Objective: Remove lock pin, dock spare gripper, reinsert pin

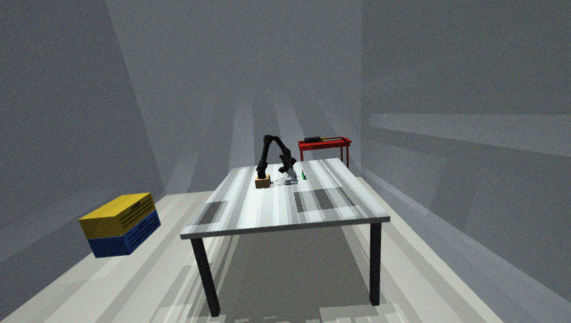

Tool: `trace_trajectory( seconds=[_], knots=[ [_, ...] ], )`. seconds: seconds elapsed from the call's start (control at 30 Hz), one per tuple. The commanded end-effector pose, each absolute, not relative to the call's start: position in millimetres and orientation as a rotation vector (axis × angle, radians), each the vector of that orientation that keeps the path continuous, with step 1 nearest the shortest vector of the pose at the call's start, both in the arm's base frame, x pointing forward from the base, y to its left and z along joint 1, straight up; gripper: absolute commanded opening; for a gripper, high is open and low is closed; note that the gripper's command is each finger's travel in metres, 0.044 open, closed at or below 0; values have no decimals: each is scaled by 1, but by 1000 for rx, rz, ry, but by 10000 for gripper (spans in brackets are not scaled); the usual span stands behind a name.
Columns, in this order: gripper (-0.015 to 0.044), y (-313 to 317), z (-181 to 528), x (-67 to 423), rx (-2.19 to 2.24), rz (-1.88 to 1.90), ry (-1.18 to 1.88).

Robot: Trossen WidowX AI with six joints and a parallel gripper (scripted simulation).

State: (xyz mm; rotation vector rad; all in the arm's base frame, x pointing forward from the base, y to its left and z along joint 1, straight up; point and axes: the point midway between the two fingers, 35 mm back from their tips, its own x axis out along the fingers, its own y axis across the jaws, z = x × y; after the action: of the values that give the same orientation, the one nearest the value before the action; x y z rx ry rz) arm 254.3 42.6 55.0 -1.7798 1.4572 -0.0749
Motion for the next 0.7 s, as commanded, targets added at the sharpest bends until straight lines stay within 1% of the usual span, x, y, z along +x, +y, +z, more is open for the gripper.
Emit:
trace_trajectory(
  seconds=[0.0,0.4,0.67],
  knots=[
    [131,43,55,254,-1778,-75,1456],
    [440,43,55,254,-1778,-75,1456],
    [440,42,66,245,-1785,-74,1458]
  ],
)
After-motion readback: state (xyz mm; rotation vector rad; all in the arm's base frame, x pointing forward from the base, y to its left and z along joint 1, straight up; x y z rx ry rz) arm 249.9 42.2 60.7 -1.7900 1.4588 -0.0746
